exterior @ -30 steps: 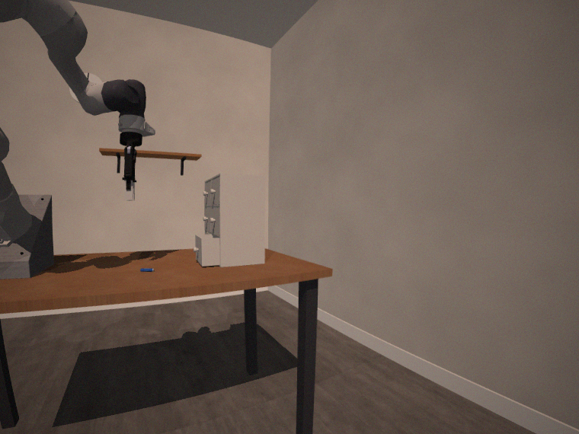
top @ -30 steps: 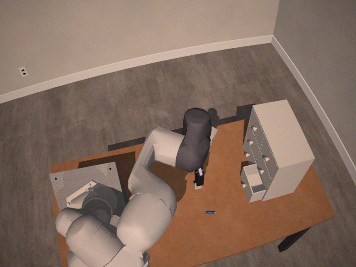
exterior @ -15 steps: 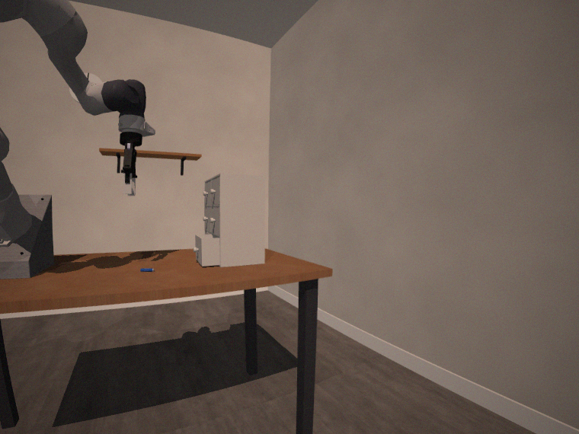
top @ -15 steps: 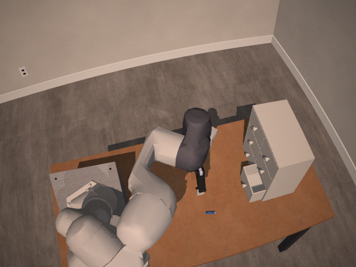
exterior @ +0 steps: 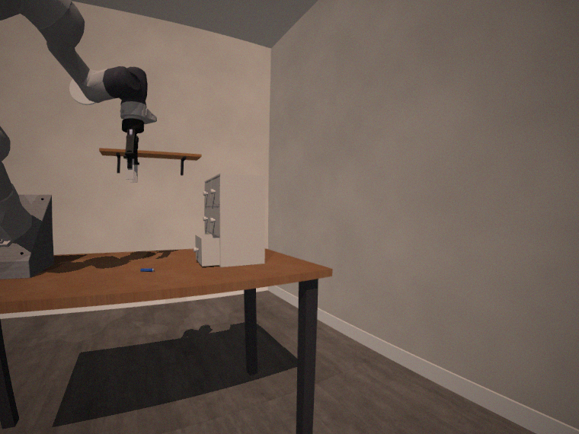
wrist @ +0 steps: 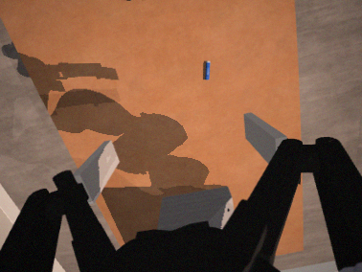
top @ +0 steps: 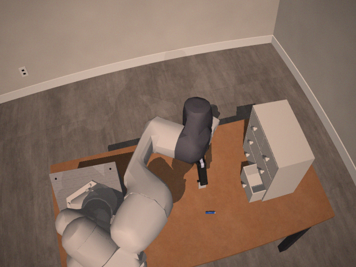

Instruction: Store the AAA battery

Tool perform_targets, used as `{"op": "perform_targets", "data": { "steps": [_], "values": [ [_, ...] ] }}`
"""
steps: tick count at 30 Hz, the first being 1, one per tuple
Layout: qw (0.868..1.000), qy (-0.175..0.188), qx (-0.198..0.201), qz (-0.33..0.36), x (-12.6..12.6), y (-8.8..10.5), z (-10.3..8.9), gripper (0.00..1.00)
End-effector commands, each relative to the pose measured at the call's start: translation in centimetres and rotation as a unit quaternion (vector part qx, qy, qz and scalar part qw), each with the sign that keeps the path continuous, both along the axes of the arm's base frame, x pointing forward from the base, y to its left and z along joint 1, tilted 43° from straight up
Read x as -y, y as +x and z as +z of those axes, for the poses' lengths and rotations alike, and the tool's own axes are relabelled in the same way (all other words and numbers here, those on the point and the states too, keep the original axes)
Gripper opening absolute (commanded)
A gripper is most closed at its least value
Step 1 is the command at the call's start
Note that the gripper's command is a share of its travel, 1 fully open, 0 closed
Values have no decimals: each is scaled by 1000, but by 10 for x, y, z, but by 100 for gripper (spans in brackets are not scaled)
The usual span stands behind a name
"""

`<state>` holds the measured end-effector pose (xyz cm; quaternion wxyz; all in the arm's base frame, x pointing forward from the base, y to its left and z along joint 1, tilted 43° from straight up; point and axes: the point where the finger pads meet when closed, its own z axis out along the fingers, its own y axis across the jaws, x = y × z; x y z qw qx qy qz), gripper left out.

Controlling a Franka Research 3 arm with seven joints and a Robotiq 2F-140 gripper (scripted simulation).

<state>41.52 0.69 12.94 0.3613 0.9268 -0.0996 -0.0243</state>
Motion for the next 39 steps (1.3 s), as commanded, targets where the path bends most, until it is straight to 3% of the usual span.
{"op": "perform_targets", "data": {
  "steps": [1, 9, 14, 16, 29, 39],
  "values": [
    [1000, -6, -14, -3, -3, -6, 10, 100],
    [1000, -6, -14, -3, -6, -2, 14, 100],
    [1000, -6, -14, -3, -2, 20, 13, 100],
    [1000, -6, -14, -3, -2, 20, 13, 100],
    [1000, -6, -14, -3, 16, 117, 10, 100],
    [1000, -6, -14, -3, 19, 132, 10, 100]
  ]
}}
